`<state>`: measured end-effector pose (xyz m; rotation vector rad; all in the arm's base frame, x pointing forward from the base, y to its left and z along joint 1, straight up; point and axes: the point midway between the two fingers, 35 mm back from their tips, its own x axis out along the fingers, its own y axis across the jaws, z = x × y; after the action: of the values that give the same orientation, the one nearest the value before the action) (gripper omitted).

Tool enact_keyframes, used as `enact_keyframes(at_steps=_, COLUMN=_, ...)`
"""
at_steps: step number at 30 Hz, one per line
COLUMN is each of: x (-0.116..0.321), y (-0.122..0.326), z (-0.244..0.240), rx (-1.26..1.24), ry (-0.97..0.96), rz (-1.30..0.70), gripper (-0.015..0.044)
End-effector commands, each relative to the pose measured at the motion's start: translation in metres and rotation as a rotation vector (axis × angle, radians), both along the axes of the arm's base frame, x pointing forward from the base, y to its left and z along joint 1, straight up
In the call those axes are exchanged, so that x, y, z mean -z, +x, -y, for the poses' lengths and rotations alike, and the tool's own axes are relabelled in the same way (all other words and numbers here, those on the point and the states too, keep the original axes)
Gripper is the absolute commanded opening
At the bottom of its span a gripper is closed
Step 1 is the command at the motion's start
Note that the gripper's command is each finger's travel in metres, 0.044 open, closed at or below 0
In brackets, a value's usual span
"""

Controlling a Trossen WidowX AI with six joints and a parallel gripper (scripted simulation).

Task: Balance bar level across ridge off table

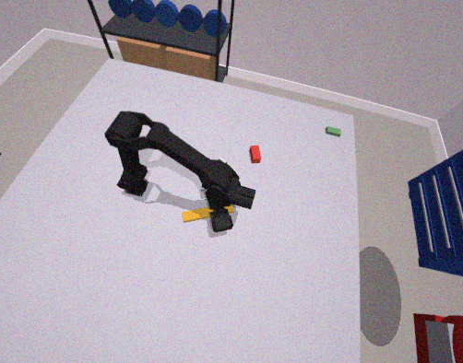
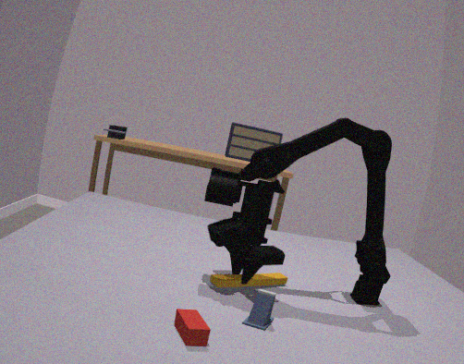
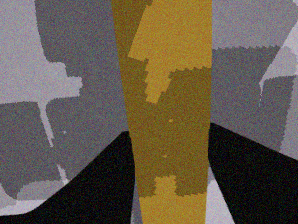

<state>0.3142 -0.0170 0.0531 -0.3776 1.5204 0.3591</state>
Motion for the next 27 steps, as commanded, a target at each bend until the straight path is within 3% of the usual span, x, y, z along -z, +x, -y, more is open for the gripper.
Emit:
enact_keyframes(at_steps=1, x=-0.010, y=0.004, z=0.000, rx=-0.001, ry=0.000, rz=0.011, gripper=0.0000)
enact_keyframes(at_steps=27, x=-0.077, y=0.004, z=-0.001, rx=-0.003, ry=0.004, rz=0.008, gripper=0.0000)
